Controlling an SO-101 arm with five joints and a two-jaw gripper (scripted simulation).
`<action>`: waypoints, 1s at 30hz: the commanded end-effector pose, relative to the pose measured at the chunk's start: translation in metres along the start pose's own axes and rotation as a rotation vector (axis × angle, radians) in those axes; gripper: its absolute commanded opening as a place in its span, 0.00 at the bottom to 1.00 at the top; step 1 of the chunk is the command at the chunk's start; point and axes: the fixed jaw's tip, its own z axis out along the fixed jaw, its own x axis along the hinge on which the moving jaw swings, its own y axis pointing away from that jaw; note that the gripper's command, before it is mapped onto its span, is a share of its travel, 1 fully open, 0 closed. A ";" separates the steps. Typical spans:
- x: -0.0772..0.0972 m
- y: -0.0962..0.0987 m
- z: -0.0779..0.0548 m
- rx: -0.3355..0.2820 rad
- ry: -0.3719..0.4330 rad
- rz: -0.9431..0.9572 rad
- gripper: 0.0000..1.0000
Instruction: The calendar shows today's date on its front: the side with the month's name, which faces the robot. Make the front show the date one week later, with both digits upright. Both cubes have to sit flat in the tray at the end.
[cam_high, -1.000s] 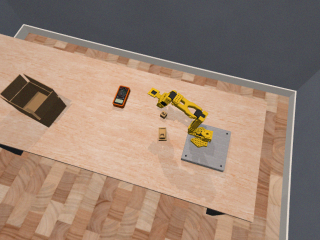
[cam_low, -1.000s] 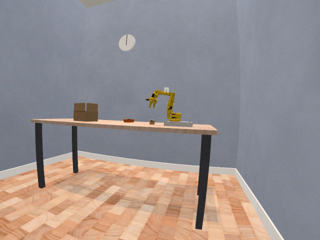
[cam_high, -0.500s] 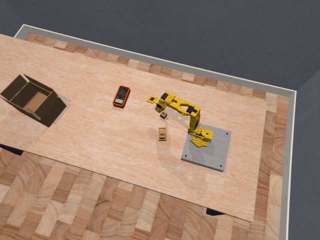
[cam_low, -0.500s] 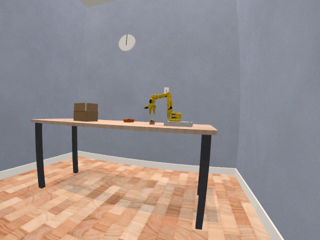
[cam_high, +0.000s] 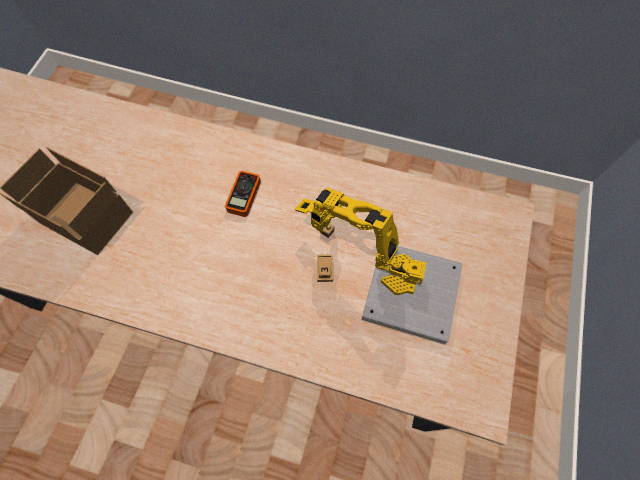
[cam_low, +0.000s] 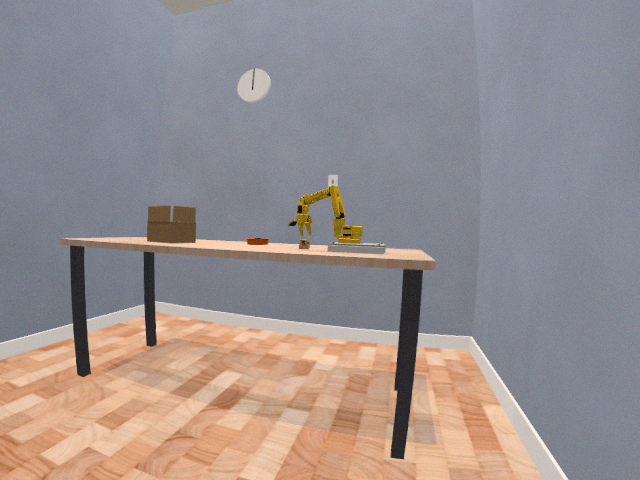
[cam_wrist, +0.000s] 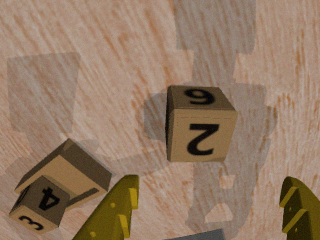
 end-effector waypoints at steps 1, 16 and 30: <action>-0.003 -0.001 0.002 -0.001 -0.006 0.022 0.35; -0.003 -0.001 0.002 -0.001 -0.006 0.022 0.35; -0.003 -0.001 0.011 -0.001 -0.006 0.022 0.35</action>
